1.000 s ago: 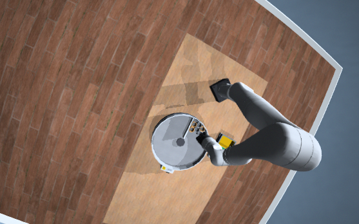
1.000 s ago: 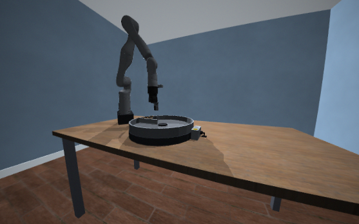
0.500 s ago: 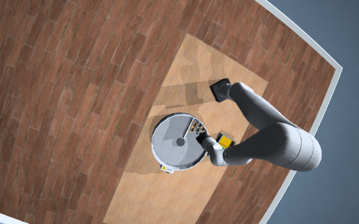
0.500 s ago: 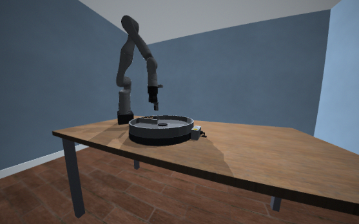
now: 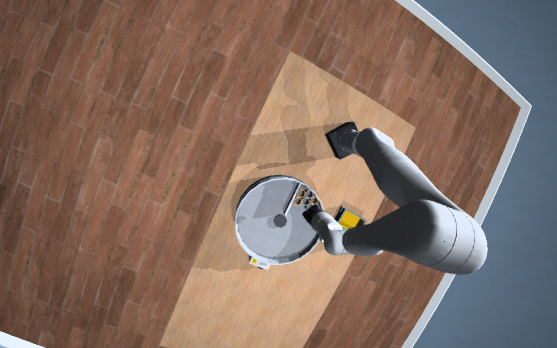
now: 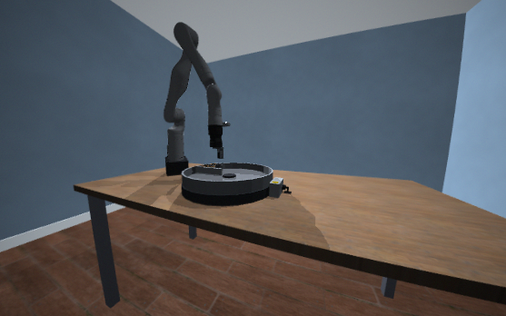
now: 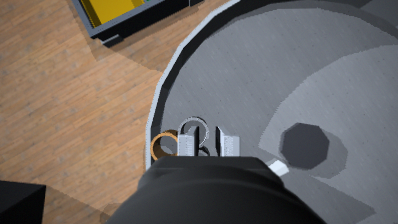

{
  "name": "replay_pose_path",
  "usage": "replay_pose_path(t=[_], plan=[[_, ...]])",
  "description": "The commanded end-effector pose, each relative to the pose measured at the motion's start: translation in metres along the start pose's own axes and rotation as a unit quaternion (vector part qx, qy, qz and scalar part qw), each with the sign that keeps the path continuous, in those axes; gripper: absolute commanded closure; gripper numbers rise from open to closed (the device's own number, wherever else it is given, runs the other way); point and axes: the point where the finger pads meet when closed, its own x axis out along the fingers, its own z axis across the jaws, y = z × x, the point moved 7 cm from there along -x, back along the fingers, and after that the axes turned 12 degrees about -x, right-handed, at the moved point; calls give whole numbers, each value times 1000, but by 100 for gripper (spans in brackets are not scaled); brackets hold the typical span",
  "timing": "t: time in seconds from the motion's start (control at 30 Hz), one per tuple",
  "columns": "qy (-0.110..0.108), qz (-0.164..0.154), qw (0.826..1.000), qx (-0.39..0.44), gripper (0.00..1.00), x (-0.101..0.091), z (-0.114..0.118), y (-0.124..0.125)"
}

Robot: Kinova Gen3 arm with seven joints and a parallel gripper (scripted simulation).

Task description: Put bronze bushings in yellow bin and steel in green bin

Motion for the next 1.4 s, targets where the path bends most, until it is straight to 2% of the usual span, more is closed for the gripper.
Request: replay_pose_path(t=[0.0, 0.1, 0.2, 0.37, 0.77, 1.37], plan=[[5, -1, 1000, -2, 55, 4, -2, 0], [5, -1, 1000, -2, 55, 13, -2, 0], [5, -1, 1000, -2, 55, 13, -2, 0], [5, -1, 1000, -2, 55, 28, -3, 0], [5, -1, 1000, -2, 55, 28, -3, 0], [5, -1, 1000, -2, 55, 42, -3, 0]])
